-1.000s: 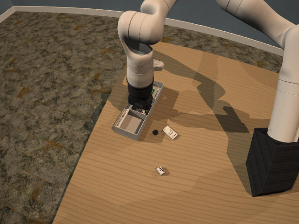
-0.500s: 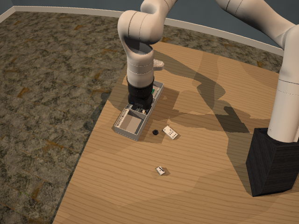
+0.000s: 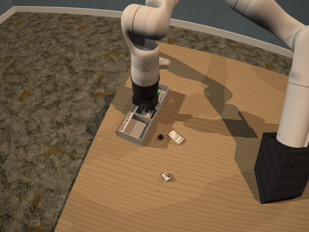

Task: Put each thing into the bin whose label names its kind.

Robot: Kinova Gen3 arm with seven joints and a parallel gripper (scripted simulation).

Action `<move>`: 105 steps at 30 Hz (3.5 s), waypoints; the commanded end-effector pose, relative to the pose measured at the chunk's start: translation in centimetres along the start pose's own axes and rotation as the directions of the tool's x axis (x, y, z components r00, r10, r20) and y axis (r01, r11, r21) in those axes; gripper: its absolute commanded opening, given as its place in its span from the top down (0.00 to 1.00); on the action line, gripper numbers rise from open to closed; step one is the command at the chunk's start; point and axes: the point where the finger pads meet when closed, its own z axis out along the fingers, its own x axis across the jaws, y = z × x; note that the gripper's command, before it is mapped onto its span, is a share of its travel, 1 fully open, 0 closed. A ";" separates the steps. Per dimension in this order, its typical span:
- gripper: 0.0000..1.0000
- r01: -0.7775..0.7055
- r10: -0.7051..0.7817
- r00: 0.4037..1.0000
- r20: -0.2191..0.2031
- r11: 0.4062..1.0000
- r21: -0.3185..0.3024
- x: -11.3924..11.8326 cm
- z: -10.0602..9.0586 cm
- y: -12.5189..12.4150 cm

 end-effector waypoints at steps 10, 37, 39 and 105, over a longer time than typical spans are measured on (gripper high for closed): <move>0.35 -0.001 0.001 1.000 0.007 1.000 -0.001 -0.2 -3.0 0.0; 0.21 0.681 -0.681 0.732 0.005 0.732 0.004 11.4 -3.4 4.6; 0.21 0.717 -0.717 0.697 0.005 0.697 0.004 12.2 -3.4 4.9; 0.21 0.923 -0.923 0.384 0.003 0.384 0.006 12.5 2.1 5.0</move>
